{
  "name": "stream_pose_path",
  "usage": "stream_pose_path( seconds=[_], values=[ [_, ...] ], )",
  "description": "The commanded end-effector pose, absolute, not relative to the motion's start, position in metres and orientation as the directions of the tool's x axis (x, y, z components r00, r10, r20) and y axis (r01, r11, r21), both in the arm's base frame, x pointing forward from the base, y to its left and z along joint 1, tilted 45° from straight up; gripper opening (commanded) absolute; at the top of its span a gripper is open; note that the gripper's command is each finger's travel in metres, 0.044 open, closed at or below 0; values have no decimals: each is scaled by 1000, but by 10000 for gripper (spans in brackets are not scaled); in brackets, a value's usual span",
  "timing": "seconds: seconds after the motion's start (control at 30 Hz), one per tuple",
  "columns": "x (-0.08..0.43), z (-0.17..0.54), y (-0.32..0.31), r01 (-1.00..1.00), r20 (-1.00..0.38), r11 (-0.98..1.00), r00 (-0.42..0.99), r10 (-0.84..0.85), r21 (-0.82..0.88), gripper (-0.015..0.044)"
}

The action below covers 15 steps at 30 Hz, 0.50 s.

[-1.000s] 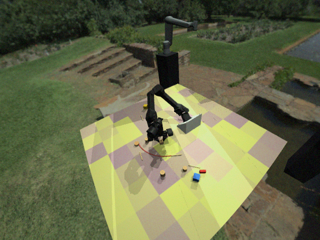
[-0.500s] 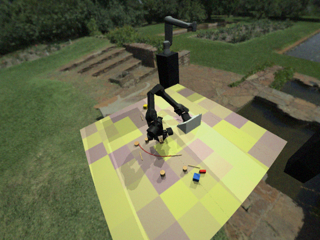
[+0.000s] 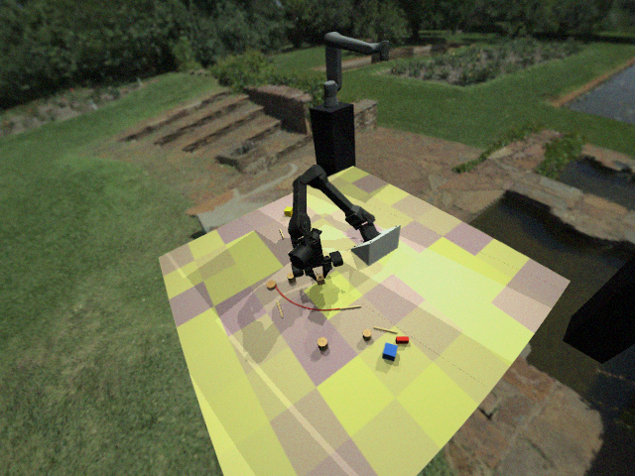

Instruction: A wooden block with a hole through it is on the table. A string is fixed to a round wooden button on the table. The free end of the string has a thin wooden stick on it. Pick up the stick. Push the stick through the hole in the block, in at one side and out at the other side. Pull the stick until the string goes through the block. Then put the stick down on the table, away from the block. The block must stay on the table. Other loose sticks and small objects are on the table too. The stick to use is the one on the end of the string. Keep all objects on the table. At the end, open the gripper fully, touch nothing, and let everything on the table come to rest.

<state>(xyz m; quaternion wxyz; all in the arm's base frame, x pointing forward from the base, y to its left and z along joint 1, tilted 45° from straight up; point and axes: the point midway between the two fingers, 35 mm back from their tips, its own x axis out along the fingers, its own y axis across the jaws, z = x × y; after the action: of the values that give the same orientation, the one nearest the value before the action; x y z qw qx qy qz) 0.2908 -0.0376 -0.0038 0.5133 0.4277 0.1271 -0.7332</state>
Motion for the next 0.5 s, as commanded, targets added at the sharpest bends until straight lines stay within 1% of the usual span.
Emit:
stream_pose_path(
  seconds=[0.0,0.47],
  values=[
    [288,-2,-41,858,-796,-449,-84,-600,248,0],
    [281,2,-53,861,-906,-448,35,-422,241,0]
  ],
)
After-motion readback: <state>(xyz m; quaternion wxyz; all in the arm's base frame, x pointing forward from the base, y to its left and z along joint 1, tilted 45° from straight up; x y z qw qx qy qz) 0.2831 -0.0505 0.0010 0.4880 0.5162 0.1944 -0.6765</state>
